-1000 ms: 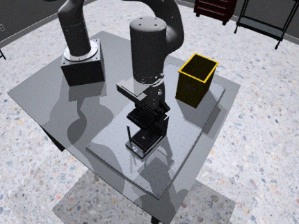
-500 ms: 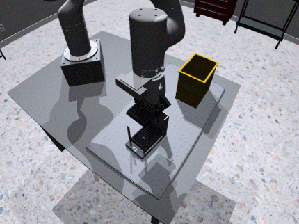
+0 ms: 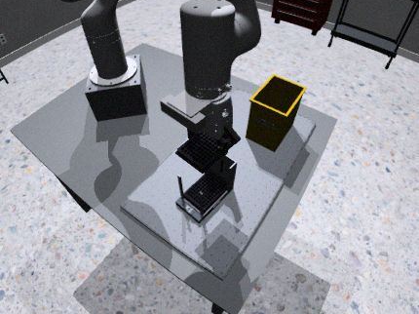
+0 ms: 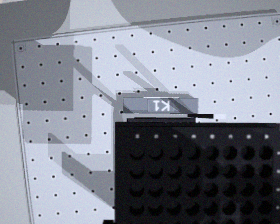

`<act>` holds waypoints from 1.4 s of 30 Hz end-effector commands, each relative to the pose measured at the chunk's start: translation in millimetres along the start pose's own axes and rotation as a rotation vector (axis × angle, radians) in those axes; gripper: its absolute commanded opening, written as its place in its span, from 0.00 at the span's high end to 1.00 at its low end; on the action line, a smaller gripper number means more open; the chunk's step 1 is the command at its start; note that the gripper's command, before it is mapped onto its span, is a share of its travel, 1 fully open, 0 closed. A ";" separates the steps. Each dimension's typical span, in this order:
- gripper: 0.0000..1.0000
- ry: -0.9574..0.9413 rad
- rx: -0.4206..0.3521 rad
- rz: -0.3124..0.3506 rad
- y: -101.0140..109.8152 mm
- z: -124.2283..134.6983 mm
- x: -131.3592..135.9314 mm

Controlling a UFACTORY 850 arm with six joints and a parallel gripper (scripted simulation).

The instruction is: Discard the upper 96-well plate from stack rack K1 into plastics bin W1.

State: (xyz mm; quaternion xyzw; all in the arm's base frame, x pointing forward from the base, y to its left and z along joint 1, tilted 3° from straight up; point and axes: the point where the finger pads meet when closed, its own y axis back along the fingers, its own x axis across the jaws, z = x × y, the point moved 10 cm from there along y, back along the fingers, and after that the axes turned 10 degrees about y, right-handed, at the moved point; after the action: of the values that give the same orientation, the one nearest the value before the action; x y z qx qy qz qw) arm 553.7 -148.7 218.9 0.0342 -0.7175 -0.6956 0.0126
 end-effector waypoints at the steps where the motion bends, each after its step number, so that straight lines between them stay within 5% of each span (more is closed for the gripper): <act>1: 1.00 0.000 0.001 -0.002 8.1 -0.3 -0.8; 19: 1.00 0.000 0.001 -0.002 14.8 -0.3 -0.8; 42: 1.00 0.107 0.001 -0.002 11.4 68.7 -12.9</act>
State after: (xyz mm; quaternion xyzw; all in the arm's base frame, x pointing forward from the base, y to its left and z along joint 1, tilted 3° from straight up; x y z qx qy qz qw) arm 559.5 -91.3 228.4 0.0715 -0.7156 -0.6930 0.0508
